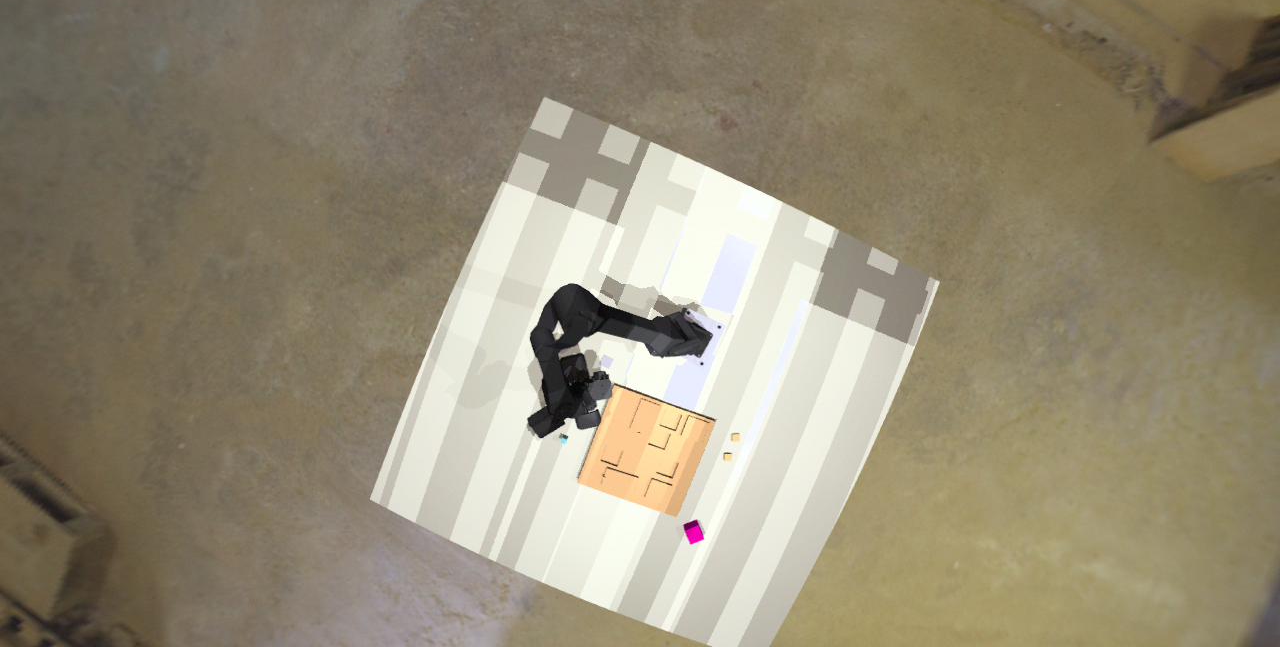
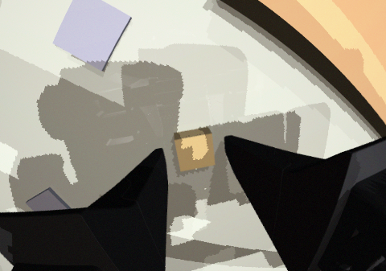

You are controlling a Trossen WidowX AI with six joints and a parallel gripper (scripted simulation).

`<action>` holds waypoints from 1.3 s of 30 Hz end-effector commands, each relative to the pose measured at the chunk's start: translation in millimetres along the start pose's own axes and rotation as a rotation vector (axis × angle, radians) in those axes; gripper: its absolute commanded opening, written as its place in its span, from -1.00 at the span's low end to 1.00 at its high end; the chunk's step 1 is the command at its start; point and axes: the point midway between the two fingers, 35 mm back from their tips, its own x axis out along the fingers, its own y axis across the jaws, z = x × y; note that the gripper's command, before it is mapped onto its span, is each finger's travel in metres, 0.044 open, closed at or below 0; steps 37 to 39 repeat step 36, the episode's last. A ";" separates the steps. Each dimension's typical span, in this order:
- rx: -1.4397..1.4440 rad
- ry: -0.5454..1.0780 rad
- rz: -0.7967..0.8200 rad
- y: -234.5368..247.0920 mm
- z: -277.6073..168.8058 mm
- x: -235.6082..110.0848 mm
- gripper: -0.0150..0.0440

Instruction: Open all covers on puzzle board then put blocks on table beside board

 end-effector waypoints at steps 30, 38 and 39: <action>-0.004 -0.006 -0.006 -1.3 0.7 -71.8 1.00; 0.126 -0.017 0.029 17.6 -1.9 -66.2 1.00; 0.126 -0.017 0.029 17.6 -1.9 -66.2 1.00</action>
